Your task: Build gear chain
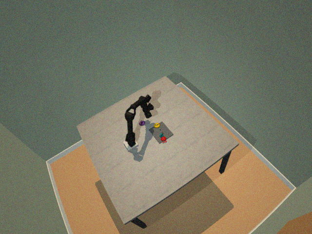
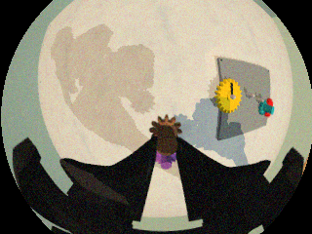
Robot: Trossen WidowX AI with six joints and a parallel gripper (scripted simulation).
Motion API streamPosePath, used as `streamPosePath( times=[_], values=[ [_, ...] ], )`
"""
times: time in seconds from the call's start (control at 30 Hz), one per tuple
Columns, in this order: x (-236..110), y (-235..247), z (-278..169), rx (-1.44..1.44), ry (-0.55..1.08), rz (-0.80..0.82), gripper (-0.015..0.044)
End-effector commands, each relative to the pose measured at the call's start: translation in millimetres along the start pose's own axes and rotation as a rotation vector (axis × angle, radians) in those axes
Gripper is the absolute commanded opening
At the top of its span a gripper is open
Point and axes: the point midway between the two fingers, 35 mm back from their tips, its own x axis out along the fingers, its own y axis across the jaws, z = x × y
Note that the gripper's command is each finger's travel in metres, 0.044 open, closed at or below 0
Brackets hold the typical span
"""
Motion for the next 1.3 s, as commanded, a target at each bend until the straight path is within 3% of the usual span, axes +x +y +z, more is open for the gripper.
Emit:
streamPosePath(
  times=[0.0, 1.27],
  values=[
    [-12.6, 2.0, 1.6, 0.007, -0.01, 0.011, 0.0],
    [-94.0, -5.4, -11.0, 0.006, -0.008, 0.011, 0.0]
  ],
)
